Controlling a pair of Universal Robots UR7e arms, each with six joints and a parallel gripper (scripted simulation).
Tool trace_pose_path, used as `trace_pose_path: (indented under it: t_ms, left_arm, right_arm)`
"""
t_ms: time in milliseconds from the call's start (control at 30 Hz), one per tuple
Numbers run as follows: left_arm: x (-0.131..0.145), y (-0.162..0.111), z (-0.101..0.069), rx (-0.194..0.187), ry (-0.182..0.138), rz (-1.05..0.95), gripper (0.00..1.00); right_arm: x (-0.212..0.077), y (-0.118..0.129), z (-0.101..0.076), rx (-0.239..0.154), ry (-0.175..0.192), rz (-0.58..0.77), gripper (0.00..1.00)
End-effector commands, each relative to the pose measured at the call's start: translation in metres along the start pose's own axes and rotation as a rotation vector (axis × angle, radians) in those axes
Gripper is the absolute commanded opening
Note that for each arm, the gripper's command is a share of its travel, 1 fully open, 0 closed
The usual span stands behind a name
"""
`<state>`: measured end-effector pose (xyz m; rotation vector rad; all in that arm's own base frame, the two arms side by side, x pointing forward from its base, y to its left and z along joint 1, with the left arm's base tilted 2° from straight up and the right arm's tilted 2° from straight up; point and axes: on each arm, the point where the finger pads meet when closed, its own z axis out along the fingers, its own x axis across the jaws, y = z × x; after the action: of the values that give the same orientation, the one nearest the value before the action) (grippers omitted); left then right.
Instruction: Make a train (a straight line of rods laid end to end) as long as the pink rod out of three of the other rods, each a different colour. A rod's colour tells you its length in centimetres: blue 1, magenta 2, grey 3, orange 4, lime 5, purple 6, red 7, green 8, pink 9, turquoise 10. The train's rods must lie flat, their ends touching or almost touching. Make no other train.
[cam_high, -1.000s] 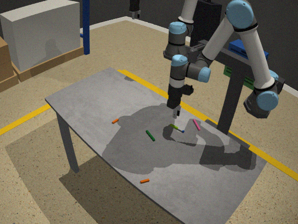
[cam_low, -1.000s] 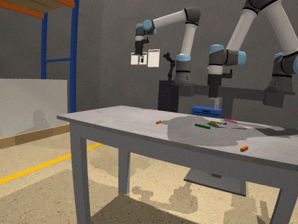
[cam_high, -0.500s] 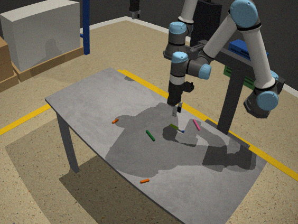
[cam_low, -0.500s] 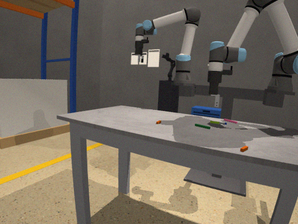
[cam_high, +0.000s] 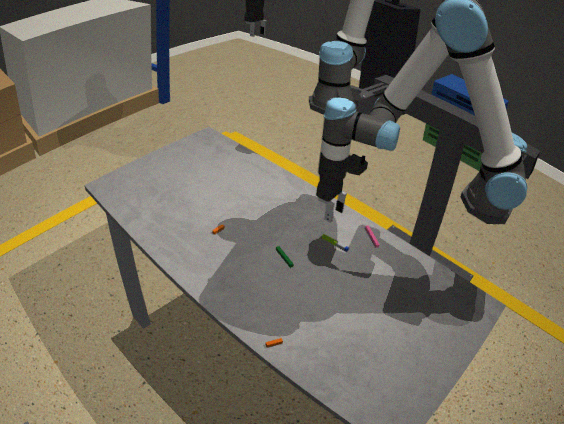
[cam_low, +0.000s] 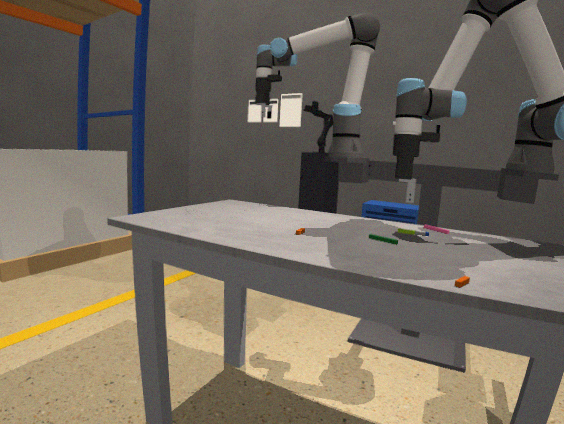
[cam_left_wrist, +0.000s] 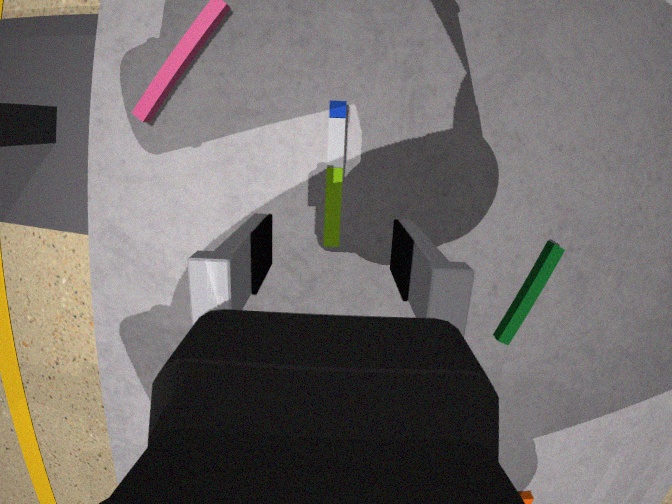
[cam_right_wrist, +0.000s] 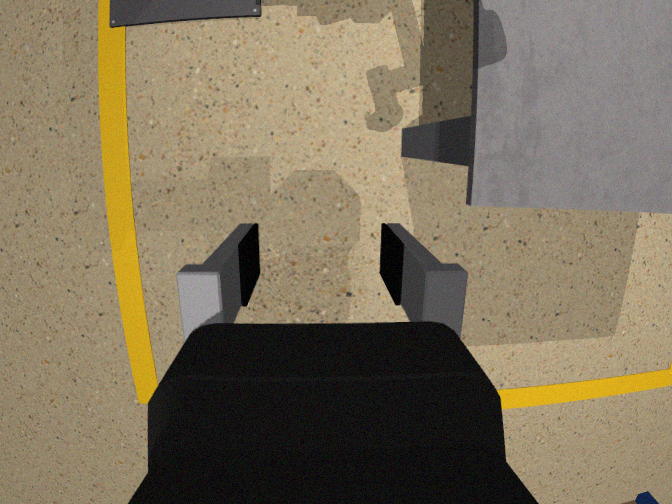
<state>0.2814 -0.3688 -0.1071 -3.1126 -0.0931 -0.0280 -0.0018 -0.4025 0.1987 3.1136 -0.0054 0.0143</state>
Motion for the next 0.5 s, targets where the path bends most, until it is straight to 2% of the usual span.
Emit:
trace_pose_path:
  t_ms: [0, 200, 433, 467]
  left_arm:
    - [0.000, 0.001, -0.001, -0.003, 0.001, 0.000, 1.00]
    - [0.000, 0.001, -0.008, -0.003, 0.001, 0.000, 1.00]
    - [0.000, 0.001, -0.037, -0.003, 0.001, 0.000, 1.00]
    - [0.000, 0.001, -0.037, -0.003, 0.001, 0.000, 1.00]
  right_arm:
    - [0.000, 0.001, -0.001, -0.002, 0.001, 0.000, 1.00]
    - [0.000, 0.001, -0.001, -0.002, 0.001, 0.000, 1.00]
    - [0.000, 0.001, -0.001, -0.002, 0.001, 0.000, 1.00]
    - [0.000, 0.001, -0.001, -0.002, 0.001, 0.000, 1.00]
